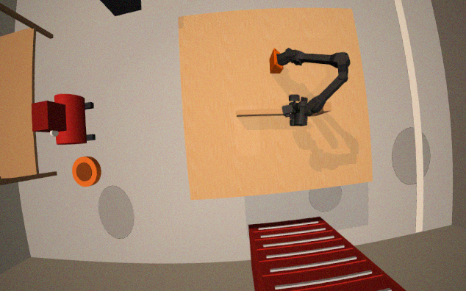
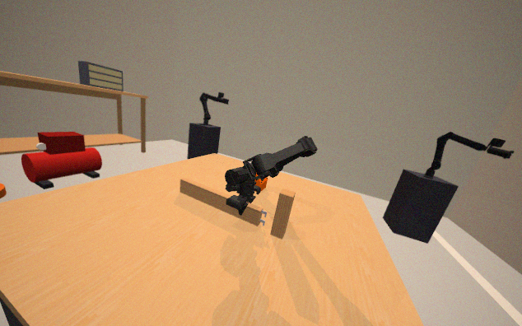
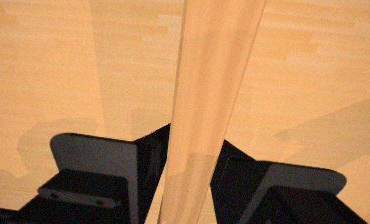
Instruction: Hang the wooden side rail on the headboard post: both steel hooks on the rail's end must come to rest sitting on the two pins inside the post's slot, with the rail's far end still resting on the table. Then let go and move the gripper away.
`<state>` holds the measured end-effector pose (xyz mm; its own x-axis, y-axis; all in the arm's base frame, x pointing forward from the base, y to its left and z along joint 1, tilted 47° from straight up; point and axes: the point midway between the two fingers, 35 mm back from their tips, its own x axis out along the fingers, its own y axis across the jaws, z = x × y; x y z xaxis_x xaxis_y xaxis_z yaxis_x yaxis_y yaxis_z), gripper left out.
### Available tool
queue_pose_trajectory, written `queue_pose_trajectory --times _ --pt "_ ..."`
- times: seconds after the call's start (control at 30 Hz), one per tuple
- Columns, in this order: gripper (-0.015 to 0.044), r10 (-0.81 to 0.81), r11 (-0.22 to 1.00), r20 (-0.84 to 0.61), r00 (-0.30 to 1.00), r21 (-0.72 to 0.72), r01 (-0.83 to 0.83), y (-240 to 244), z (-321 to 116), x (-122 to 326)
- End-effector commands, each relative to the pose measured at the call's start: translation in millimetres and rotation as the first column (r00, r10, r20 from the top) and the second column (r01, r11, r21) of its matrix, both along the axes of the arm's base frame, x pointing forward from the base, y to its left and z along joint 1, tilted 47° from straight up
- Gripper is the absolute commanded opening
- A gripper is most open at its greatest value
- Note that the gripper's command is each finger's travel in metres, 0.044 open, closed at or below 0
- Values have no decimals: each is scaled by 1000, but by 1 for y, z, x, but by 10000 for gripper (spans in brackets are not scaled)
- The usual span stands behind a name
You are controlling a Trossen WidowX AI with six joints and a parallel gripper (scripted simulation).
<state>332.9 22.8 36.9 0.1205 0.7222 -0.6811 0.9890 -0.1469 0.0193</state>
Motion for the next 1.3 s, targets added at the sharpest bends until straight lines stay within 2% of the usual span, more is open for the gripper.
queue_pose_trajectory --times 0.0,1.27 --pt "0 -16 1000 -4 1000 0 16 -5 2 0" --pt "0 -16 1000 -4 1000 0 16 -10 6 -1"
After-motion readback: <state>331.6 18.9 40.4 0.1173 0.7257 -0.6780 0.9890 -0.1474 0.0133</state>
